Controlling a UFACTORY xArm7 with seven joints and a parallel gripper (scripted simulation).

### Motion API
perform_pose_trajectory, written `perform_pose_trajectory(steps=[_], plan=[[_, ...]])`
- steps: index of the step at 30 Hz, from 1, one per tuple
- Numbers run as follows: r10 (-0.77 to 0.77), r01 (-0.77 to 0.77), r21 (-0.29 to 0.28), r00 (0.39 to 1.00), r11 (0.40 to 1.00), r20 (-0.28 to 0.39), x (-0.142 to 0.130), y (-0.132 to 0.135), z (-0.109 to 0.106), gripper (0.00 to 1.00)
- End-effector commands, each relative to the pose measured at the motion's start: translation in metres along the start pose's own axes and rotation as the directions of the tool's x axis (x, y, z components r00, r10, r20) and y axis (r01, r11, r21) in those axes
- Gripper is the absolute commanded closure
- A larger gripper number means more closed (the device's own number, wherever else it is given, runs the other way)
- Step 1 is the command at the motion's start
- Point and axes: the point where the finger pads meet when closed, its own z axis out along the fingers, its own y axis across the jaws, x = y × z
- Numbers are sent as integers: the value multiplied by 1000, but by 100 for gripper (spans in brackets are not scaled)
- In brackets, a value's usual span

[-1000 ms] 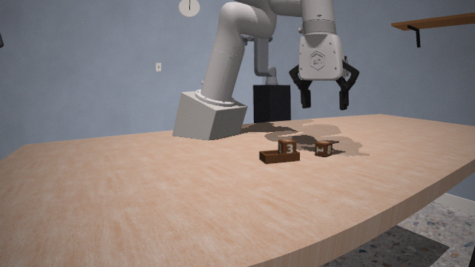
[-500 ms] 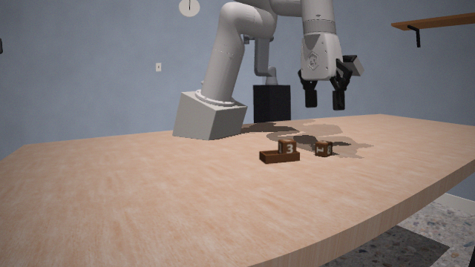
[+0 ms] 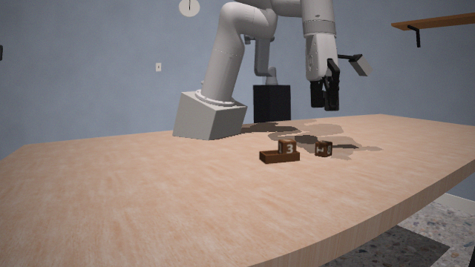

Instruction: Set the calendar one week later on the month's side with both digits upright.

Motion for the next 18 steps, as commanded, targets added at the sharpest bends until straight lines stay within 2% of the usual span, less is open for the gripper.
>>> perform_pose_trajectory(steps=[1,3,5,10,18], plan=[[154,-154,-5,988,988,16,1,1,0,0],[154,-154,-5,988,988,16,1,1,0,0],[271,-271,-6,962,962,16,0,1,0,0],[367,-367,-7,930,930,15,0,0,1,0],[577,-577,-10,816,817,15,0,0,2,0]])
